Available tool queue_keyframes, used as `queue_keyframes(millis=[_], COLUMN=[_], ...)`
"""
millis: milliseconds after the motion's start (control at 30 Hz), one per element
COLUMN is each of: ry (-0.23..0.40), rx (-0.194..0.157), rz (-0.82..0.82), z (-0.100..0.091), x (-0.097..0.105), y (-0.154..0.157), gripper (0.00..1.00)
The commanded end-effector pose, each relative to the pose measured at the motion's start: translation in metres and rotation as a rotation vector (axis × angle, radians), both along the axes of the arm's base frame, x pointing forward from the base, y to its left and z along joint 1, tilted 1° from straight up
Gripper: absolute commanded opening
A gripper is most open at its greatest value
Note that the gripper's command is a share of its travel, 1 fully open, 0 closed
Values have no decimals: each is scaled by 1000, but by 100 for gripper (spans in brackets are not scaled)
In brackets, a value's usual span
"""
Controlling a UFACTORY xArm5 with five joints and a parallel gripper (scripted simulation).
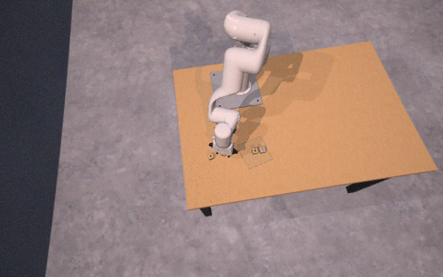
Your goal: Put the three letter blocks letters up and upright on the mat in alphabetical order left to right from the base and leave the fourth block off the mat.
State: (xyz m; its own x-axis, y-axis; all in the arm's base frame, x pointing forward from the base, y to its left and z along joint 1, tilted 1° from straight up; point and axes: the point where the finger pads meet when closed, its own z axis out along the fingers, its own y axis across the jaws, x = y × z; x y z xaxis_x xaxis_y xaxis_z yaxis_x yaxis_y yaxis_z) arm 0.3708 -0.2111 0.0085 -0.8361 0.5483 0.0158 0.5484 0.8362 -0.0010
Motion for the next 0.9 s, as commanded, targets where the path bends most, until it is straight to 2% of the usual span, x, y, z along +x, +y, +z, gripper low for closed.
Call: queue_keyframes(millis=[0,867], ry=[-3,-3], rx=[-2,-2], rz=[0,0], z=[1,1], x=[1,1], y=[-1,-1], gripper=[63,63])
